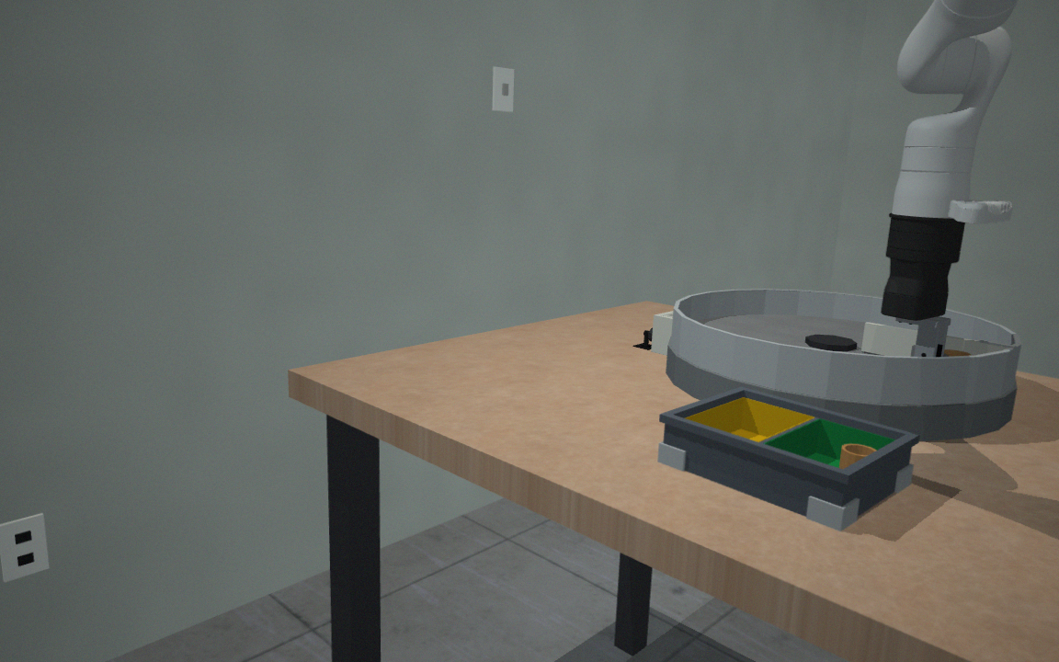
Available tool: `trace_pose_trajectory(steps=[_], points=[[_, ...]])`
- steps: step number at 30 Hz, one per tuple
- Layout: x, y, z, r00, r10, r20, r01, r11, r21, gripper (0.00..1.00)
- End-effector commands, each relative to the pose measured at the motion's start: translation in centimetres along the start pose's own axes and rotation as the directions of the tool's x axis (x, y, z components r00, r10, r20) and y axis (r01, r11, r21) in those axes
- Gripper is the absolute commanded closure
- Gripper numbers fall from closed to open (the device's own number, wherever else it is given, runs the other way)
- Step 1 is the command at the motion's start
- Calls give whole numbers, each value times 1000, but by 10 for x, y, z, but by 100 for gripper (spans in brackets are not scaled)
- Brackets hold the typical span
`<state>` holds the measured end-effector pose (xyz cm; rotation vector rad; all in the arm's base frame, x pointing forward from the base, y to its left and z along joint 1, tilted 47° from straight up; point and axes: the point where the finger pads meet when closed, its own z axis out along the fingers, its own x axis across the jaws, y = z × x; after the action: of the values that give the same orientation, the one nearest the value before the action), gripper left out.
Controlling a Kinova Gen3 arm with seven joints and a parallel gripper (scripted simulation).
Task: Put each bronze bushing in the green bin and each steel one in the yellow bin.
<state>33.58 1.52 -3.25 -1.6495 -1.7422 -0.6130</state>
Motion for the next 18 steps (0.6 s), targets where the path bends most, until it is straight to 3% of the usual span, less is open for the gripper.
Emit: trace_pose_trajectory(steps=[1, 18], points=[[0, 0, -1, 1000, 0, 1, 0, 1000, -2, 100], [0, 0, -3, 1000, 0, 1, 0, 1000, -2, 100]])
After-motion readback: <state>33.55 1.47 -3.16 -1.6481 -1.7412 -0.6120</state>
